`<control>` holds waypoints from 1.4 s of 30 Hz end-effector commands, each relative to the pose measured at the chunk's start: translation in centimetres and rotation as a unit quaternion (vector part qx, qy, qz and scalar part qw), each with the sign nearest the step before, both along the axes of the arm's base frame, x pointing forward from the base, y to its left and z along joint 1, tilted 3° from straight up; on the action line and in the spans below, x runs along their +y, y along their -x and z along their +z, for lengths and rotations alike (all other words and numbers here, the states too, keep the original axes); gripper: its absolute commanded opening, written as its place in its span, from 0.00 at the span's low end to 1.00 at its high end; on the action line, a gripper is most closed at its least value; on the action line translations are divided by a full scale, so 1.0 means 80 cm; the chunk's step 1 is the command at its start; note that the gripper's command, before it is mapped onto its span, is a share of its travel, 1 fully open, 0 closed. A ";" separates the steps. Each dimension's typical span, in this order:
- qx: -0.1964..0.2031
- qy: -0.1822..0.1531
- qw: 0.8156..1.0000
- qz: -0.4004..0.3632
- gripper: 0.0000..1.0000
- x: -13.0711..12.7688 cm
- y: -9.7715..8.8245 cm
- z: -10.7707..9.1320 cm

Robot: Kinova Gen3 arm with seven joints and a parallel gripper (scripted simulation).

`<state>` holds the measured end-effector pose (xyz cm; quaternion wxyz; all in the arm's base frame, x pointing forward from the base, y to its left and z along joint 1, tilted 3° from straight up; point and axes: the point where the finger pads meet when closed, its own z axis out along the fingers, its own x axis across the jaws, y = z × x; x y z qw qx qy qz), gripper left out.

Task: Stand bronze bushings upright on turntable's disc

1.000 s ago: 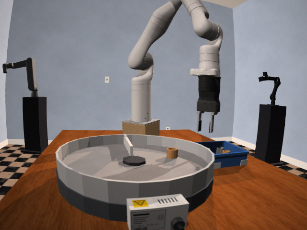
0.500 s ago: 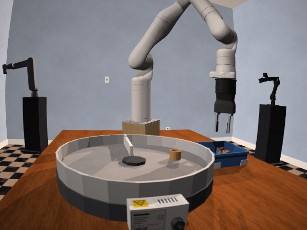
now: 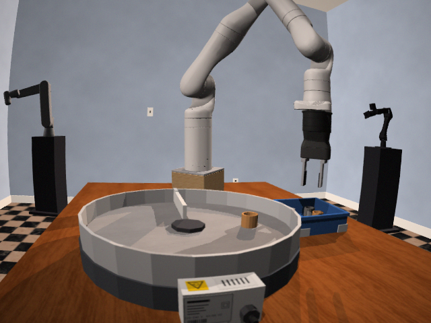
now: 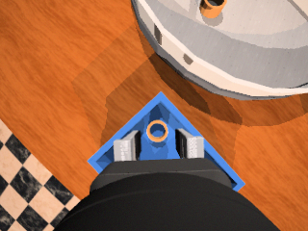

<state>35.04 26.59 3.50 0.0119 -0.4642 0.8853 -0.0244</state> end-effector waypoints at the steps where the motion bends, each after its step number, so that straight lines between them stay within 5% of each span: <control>1: -0.001 -0.001 1.000 0.000 0.76 0.001 0.000 0.001; 18: -0.001 -0.001 1.000 0.000 0.76 0.001 -0.001 -0.002; 32: -0.001 -0.001 1.000 0.000 0.76 -0.001 -0.004 -0.068; 42: -0.001 -0.001 1.000 0.000 0.76 -0.001 -0.004 -0.076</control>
